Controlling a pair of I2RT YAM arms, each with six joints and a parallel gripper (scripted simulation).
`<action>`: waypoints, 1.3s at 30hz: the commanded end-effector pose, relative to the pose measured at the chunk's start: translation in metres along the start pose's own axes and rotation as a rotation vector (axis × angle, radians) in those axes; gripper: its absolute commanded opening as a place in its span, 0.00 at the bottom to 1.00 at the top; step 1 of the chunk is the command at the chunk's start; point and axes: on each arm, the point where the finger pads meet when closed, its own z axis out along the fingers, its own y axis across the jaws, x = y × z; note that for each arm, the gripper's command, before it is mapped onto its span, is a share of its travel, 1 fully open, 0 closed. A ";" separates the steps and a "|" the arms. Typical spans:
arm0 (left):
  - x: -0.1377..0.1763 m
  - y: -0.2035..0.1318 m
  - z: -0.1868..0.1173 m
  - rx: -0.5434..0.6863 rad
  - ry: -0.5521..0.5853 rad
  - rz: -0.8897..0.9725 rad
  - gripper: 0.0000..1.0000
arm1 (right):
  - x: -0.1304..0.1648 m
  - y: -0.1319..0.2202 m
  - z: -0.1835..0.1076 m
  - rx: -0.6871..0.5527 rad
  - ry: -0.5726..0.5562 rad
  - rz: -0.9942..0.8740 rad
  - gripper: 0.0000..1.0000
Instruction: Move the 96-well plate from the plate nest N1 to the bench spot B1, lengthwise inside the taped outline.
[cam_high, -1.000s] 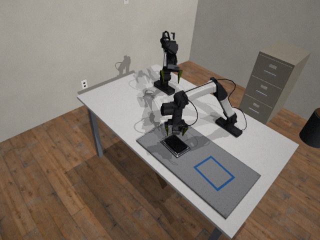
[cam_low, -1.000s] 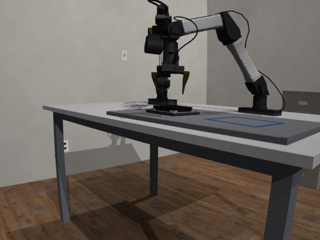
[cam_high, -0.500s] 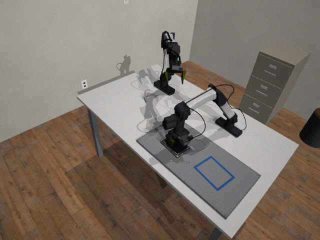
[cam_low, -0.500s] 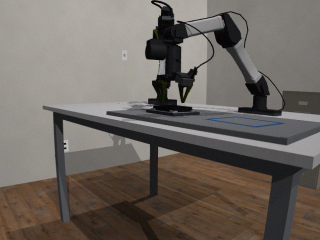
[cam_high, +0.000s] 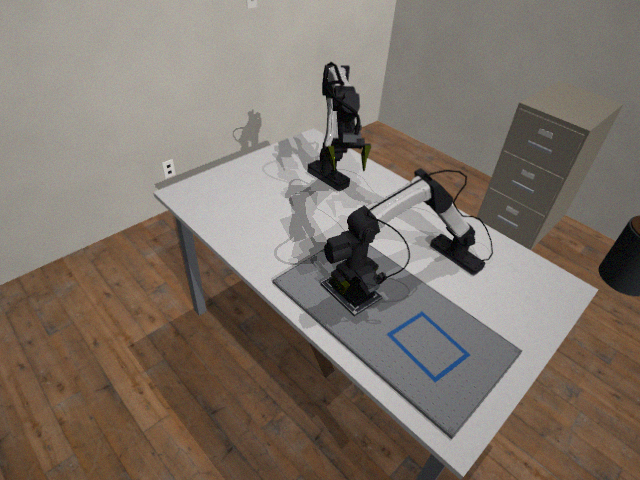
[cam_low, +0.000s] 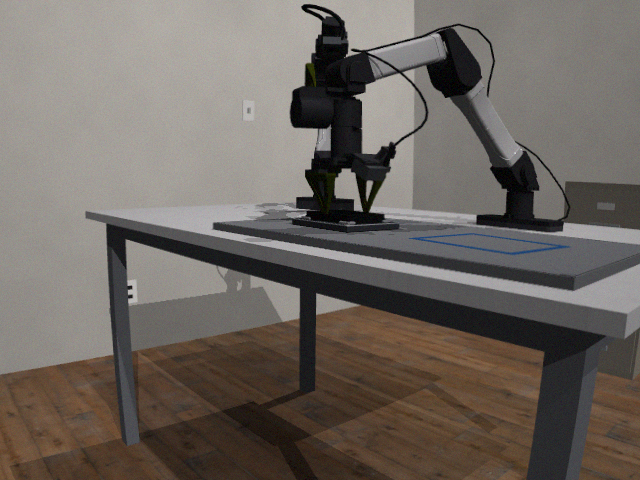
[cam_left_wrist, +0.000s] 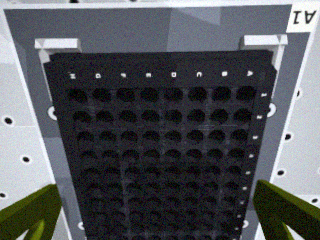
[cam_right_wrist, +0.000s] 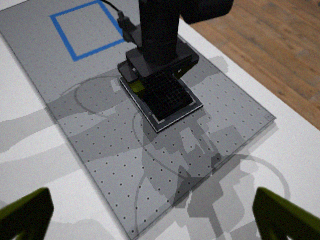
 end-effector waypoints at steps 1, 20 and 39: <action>0.008 -0.007 0.011 0.011 0.012 -0.006 1.00 | -0.005 0.003 -0.006 0.003 -0.037 0.006 1.00; 0.008 -0.012 -0.015 0.054 0.021 0.001 0.68 | -0.004 -0.001 -0.007 0.018 -0.050 0.017 1.00; -0.060 0.004 -0.059 0.046 0.016 0.051 0.80 | -0.033 0.007 0.009 0.002 -0.139 -0.001 1.00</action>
